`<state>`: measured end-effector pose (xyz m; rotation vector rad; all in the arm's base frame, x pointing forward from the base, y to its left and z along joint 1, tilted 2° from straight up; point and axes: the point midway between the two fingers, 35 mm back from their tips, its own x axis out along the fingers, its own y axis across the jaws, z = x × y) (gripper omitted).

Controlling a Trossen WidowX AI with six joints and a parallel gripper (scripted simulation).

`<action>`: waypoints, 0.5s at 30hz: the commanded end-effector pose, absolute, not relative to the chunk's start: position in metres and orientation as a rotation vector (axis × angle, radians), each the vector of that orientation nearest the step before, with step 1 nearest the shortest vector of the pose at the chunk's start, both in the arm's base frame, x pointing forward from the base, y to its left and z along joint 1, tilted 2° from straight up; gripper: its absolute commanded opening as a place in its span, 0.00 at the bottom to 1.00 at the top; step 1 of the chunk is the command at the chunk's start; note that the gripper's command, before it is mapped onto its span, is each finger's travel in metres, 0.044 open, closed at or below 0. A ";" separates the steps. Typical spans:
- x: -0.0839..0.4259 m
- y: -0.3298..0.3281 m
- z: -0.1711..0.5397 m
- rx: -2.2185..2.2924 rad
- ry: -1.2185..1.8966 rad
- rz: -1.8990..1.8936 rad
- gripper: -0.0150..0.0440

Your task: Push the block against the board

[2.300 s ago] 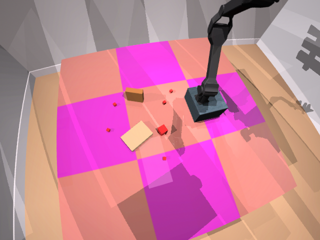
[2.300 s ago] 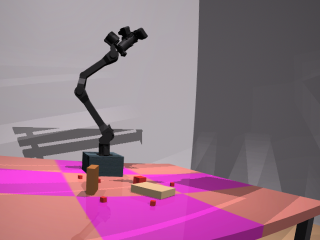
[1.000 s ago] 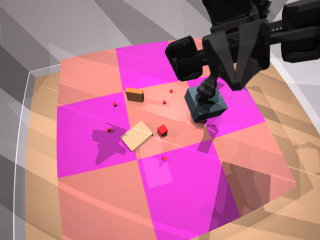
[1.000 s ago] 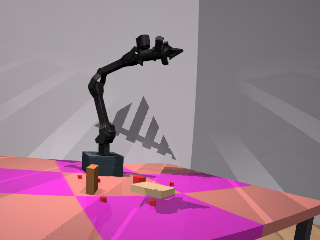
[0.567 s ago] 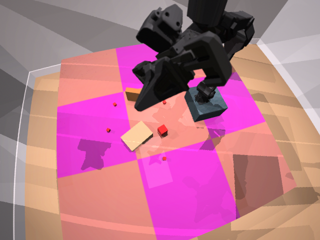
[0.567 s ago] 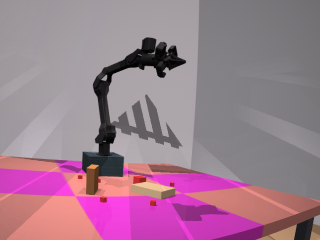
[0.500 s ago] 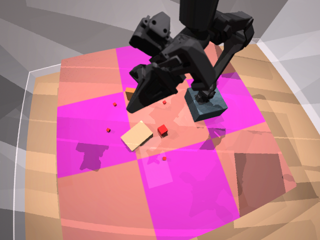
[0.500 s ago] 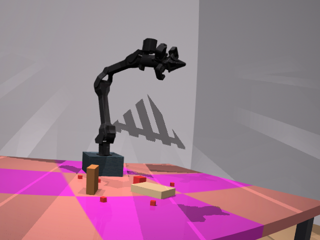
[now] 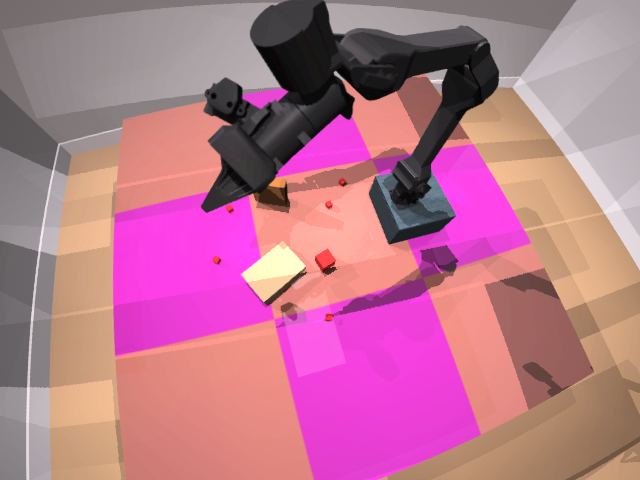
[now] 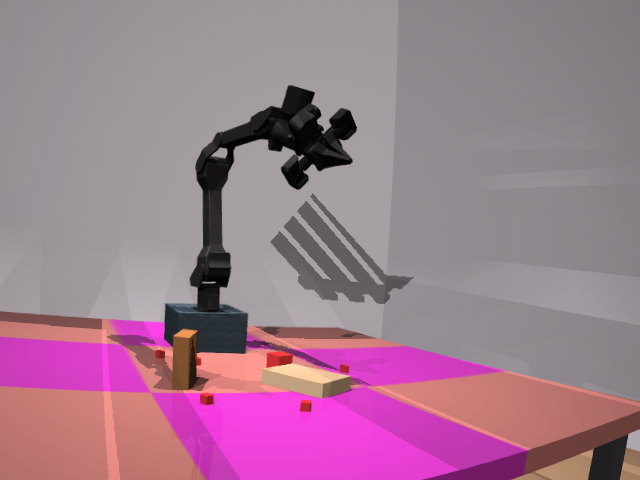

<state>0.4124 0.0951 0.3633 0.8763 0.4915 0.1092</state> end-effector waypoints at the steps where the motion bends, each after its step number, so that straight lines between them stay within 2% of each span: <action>1: 0.424 0.072 0.336 0.918 0.539 -0.003 0.25; 15: 0.437 -0.018 0.254 1.096 0.678 -0.409 0.25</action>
